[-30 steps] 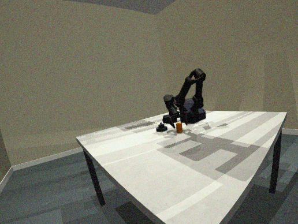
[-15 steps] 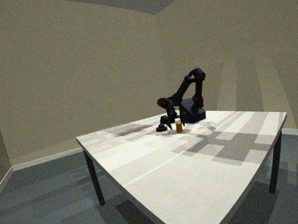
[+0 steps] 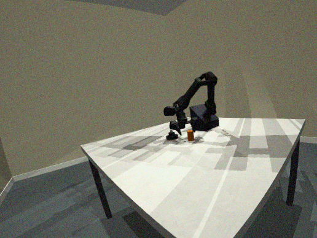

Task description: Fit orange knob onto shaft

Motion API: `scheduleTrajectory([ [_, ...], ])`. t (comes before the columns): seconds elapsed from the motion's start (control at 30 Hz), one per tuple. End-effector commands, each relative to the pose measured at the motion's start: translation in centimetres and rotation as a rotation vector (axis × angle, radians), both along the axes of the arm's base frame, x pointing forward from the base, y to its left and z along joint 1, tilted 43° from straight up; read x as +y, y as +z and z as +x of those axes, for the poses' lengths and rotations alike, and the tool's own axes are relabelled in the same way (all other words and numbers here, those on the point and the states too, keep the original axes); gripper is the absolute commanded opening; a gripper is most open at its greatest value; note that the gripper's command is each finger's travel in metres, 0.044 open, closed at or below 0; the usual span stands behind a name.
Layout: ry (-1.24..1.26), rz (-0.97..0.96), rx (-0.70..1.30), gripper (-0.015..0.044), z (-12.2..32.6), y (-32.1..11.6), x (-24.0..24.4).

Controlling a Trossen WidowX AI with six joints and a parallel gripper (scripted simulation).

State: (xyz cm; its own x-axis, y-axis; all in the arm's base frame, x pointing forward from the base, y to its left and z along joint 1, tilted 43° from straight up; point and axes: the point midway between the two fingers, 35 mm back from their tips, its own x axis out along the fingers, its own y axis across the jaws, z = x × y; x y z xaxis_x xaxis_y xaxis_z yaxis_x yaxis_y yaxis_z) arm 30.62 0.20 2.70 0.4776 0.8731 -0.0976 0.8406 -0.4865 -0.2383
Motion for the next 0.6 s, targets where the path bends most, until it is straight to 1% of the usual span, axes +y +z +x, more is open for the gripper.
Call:
scheduleTrajectory([
  [0.0, -0.001, -0.010, 0.003, 0.0440, -0.6, 3.2, -1.9],
  [0.07, 0.000, -0.018, -0.017, 0.0440, -0.6, 3.9, -2.2],
  [0.37, 0.000, 0.065, 0.070, 0.0440, -1.3, 7.3, -2.6],
  [0.57, 0.000, 0.073, 0.078, 0.0440, -1.4, 7.6, -2.7],
])
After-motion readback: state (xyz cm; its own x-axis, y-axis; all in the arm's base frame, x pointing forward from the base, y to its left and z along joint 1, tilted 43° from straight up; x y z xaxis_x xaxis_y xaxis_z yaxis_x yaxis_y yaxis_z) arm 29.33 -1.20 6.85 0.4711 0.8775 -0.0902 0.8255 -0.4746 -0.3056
